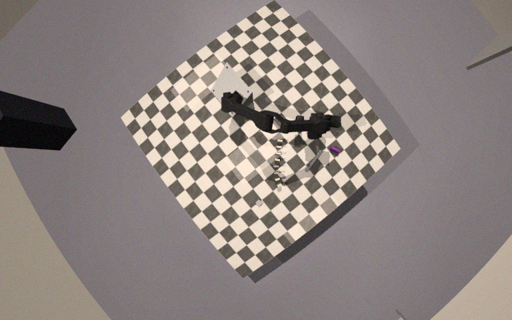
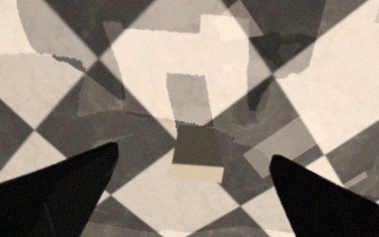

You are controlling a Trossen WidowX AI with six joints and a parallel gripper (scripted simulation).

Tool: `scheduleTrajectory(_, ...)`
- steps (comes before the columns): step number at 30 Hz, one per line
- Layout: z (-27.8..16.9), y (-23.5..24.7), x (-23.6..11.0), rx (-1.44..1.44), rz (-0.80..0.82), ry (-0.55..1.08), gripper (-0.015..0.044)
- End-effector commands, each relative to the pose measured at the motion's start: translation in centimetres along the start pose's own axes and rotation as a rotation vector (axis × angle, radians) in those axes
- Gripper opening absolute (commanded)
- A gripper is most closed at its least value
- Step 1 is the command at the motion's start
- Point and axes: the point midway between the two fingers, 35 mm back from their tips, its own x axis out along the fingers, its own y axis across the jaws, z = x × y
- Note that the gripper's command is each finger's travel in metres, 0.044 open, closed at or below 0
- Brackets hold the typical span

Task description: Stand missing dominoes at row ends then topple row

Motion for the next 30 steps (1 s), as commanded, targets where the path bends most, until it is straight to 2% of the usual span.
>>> scheduleTrajectory(1, 0.0, -0.1, 0.6, -0.004, -0.002, -0.003, 0.0440)
scheduleTrajectory(4, 0.0, -0.1, 0.9, -0.004, -0.002, -0.003, 0.0440)
scheduleTrajectory(17, 0.0, -0.1, 0.9, -0.004, -0.002, -0.003, 0.0107)
scheduleTrajectory(27, 0.0, 0.0, 0.7, -0.004, -0.002, -0.003, 0.0107)
scheduleTrajectory(30, 0.1, 0.3, -2.5, -0.001, 0.003, 0.000, 0.0107)
